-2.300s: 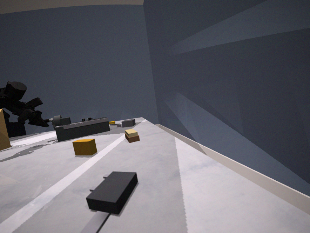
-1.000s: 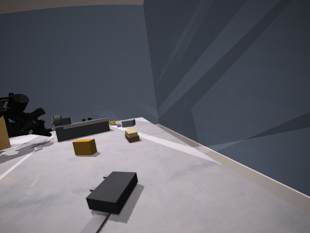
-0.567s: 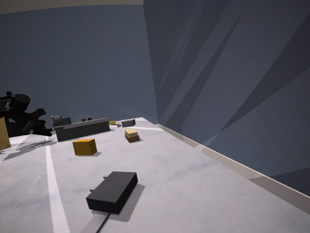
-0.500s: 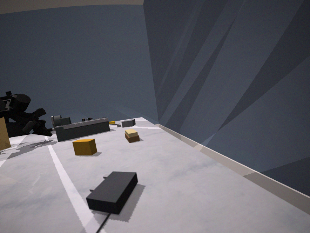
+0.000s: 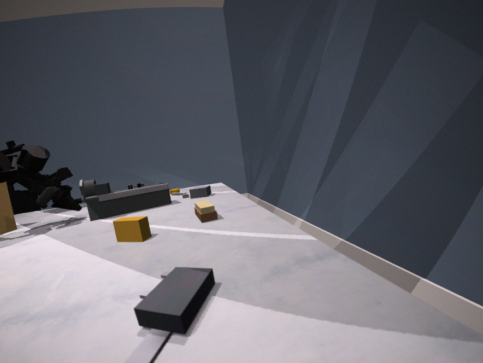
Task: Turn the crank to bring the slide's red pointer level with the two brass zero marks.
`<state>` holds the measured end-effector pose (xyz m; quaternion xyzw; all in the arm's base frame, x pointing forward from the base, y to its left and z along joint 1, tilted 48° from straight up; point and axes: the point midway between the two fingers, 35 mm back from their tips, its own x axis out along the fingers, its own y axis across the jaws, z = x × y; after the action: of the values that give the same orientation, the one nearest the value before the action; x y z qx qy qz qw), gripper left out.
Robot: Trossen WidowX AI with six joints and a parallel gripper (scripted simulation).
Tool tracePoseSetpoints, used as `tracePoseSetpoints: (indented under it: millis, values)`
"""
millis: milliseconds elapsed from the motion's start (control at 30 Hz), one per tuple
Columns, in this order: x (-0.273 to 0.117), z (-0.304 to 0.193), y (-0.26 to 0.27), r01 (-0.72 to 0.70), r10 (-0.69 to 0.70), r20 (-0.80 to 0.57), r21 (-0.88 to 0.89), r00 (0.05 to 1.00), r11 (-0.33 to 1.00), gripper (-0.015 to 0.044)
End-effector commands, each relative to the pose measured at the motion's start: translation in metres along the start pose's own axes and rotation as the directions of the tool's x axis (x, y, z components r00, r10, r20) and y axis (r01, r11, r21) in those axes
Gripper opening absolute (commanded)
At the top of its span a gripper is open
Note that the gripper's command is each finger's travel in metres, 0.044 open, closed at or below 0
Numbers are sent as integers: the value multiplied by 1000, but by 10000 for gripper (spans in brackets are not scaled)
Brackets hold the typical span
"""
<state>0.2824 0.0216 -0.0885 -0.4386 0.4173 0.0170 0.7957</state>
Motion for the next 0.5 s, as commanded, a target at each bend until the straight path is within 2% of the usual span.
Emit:
tracePoseSetpoints:
  millis: [0,467]
  values:
    - [-4,3,8,-16,16,8,-16,1000,1000,0]
    - [-16,15,15,-17,17,9,-15,1000,1000,0]
